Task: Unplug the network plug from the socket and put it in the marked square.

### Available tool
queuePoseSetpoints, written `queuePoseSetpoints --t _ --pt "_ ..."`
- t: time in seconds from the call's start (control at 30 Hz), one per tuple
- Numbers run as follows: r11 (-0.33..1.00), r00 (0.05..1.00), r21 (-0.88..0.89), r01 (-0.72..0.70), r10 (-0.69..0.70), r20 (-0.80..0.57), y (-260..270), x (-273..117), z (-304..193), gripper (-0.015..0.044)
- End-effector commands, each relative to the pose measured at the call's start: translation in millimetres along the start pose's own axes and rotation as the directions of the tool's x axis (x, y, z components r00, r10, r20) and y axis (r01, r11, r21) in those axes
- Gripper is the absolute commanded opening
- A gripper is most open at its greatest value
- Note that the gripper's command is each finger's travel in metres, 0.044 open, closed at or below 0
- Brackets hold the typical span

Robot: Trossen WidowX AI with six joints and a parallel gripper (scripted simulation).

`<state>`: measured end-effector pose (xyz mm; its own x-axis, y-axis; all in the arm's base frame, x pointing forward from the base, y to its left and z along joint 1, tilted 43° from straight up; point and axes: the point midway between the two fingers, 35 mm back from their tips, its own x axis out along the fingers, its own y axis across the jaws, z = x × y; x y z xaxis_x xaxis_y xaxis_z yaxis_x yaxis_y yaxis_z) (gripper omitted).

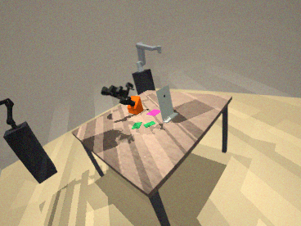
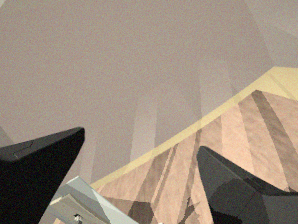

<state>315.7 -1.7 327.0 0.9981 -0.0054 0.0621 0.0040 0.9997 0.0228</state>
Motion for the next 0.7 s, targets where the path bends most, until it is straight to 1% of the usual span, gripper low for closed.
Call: queuePoseSetpoints --t 0.0,0.1,0.27,0.3,0.67 --pt "1.000 1.000 0.001 0.000 0.000 -0.001 0 0 0 0.0374" --pt "1.000 1.000 0.013 -0.006 0.006 -0.009 3 5 -7 0.0295" --pt "0.998 0.999 0.056 -0.026 0.029 -0.042 13 19 -31 0.0164" --pt "0.997 0.998 0.065 -0.030 0.033 -0.048 15 21 -36 0.0156" --pt "0.975 0.995 0.217 -0.050 0.068 -0.077 33 43 -84 0.0156"
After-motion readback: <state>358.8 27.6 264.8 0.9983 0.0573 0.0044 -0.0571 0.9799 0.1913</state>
